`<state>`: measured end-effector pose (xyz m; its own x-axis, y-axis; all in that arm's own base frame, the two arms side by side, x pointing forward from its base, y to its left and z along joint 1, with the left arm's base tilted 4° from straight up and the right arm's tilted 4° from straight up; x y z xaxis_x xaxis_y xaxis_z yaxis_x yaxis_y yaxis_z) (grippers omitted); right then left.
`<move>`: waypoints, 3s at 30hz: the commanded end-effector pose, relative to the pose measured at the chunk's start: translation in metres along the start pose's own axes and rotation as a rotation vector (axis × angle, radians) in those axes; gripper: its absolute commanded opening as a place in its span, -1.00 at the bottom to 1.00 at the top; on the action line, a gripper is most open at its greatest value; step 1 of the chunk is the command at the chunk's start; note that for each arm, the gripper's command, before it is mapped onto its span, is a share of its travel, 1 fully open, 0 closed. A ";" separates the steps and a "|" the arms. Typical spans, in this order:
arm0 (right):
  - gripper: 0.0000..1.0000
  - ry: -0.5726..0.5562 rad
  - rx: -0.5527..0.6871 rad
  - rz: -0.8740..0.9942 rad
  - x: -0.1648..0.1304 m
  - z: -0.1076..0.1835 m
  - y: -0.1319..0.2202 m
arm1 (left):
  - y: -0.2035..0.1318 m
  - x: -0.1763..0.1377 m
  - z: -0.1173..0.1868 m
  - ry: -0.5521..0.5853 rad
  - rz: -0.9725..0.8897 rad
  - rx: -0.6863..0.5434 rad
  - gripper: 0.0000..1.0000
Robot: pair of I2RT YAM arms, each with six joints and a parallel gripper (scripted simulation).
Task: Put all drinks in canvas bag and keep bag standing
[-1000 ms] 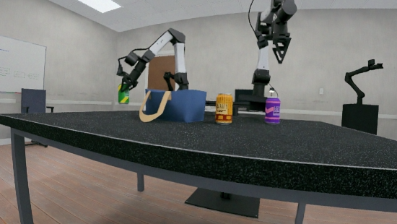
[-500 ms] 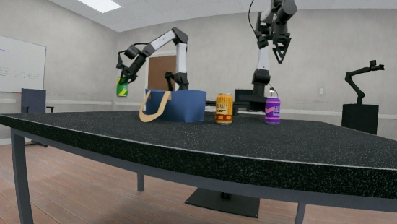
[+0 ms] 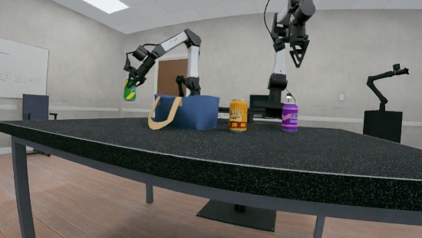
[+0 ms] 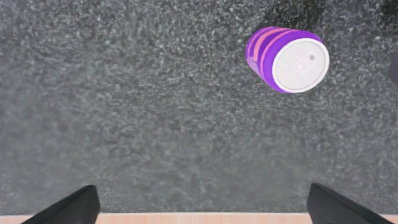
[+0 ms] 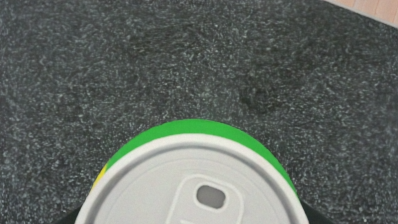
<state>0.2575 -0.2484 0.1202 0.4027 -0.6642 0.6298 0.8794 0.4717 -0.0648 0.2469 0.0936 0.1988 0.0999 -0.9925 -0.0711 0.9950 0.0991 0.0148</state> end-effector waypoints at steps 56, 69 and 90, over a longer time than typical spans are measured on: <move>0.40 -0.099 0.015 -0.029 0.045 0.055 0.001 | -0.001 0.002 0.007 -0.007 0.002 0.031 1.00; 0.40 -0.095 0.002 -0.046 0.032 0.064 0.010 | -0.001 0.002 0.007 -0.007 0.002 0.031 1.00; 0.40 -0.073 -0.006 -0.049 -0.011 0.090 0.042 | -0.001 0.002 0.007 -0.007 0.002 0.031 1.00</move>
<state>0.2677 -0.1737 0.1662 0.4098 -0.6603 0.6294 0.8757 0.4778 -0.0689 0.2469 0.0936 0.1988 0.0999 -0.9925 -0.0711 0.9950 0.0991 0.0148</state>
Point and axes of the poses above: on each arm, the point where the finger pads meet when closed, its own z axis back along the fingers, its own y axis across the jaws, x = y × z, the point moved 4 cm from there along z, back along the fingers, and after that the axes turned 4 degrees about z, right-handed, at the moved point
